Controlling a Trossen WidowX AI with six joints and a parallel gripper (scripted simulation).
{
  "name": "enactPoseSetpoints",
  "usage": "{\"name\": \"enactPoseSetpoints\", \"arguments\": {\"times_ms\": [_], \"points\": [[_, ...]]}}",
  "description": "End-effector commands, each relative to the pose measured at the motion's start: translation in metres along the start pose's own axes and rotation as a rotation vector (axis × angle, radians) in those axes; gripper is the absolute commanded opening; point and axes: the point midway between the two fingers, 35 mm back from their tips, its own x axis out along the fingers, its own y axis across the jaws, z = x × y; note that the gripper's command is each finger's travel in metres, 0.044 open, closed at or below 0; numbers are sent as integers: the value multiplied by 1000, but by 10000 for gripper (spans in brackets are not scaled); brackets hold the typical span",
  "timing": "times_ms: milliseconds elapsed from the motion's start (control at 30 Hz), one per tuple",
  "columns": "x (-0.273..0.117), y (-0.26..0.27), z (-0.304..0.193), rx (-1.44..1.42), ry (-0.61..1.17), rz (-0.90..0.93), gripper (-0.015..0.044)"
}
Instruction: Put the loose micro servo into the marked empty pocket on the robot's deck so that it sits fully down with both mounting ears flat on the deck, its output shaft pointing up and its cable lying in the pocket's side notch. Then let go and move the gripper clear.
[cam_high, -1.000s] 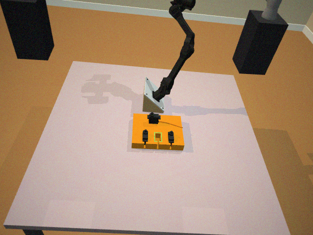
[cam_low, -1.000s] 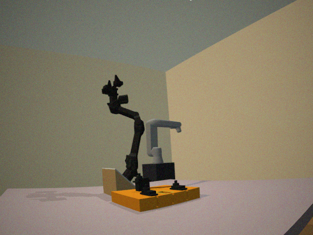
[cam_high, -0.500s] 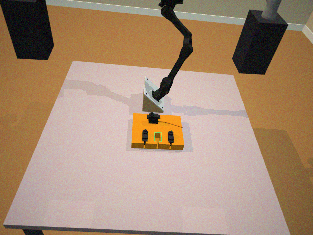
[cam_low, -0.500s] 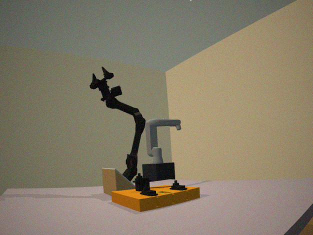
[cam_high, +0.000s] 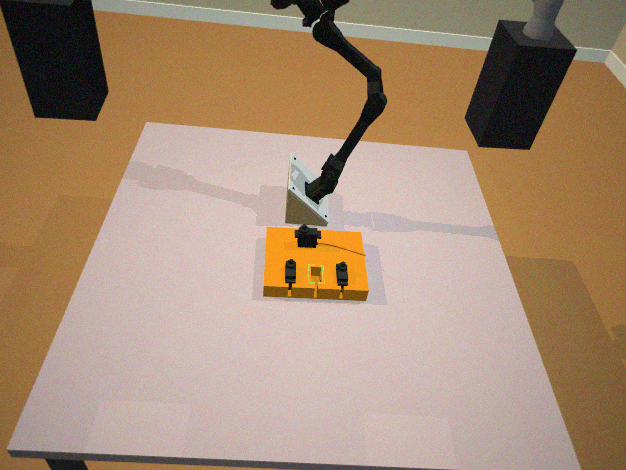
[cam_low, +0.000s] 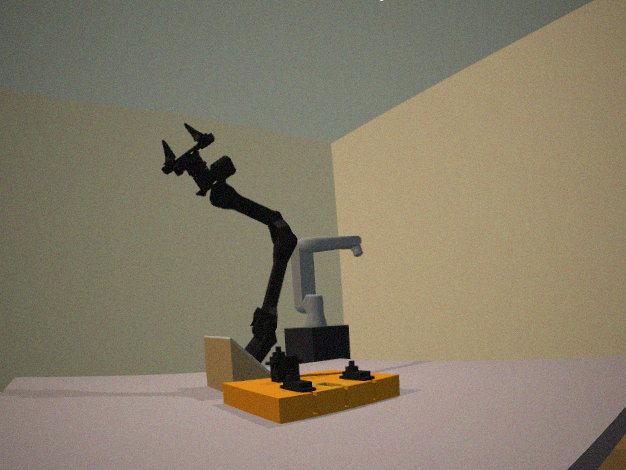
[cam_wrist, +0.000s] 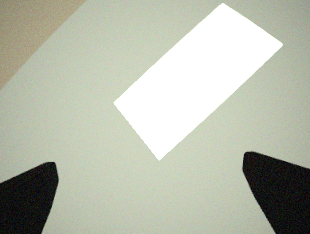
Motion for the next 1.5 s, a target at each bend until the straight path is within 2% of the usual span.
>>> {"name": "enactPoseSetpoints", "arguments": {"times_ms": [0,333,667,1067,1467], "points": [[5,-10,45,63,-120,21,440],[-2,-37,165,164,-445,78,440],[-43,-69,275,223,-779,145,440],[-127,-104,381,232,-1179,240,440],[-240,-135,447,180,-1573,358,440]]}}
